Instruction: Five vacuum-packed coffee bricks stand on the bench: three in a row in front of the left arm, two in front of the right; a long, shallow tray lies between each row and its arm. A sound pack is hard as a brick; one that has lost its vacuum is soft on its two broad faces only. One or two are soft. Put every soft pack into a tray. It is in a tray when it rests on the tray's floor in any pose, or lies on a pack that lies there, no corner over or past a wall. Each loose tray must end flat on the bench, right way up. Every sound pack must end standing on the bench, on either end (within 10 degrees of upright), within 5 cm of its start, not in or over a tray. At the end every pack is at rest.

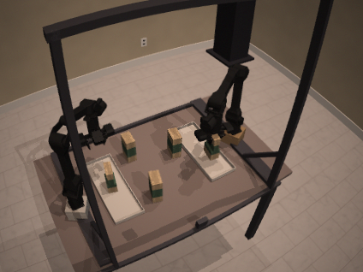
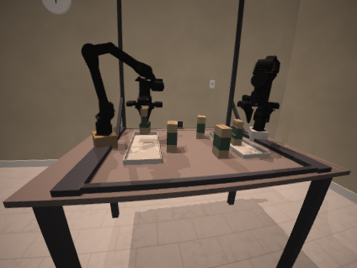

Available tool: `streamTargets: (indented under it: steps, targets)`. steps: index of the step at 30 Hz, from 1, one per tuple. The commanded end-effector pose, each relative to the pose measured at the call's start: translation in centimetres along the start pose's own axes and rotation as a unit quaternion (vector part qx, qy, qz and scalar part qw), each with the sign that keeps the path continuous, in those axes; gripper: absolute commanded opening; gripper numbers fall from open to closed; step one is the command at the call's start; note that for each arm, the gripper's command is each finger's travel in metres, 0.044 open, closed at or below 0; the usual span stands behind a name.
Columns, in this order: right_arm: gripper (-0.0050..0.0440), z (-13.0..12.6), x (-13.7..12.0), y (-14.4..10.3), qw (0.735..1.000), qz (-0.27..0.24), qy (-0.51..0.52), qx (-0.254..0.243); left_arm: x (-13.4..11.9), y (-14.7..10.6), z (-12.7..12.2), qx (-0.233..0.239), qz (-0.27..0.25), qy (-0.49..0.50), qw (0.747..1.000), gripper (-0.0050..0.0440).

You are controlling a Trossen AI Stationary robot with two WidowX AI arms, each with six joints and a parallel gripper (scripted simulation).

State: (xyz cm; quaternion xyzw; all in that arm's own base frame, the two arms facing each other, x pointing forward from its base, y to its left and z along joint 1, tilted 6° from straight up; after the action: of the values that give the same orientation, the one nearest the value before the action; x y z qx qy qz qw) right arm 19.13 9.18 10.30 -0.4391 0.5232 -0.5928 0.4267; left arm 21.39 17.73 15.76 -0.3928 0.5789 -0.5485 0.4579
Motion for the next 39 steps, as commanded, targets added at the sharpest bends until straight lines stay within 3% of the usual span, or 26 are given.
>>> streamTargets:
  steps: [1, 39]
  targets:
    - [0.0113, 0.2, -0.1, 0.0, 1.000, 0.007, 0.003, 0.009, -0.1, -0.7, 0.1, 0.010, 0.010, 0.001, 1.000, 0.0358]
    - [0.0113, 0.3, -0.2, 3.9, 1.000, 0.007, 0.003, 0.009, -0.1, -0.7, 0.1, 0.010, 0.010, 0.001, 1.000, 0.0358]
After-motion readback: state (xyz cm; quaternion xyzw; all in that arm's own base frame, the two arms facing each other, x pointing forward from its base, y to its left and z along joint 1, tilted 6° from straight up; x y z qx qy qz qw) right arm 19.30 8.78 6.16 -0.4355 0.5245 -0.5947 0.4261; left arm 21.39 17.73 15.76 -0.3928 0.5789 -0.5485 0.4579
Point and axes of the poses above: on each arm, the point midway between the two fingers, 35 mm back from their tips, its own y axis out along the fingers, its own z axis across the jaws, x = y × z, the point moved 1 cm from there along -y, back along the fingers, and after that the axes turned 10 degrees about y, right-handed, at the moved point
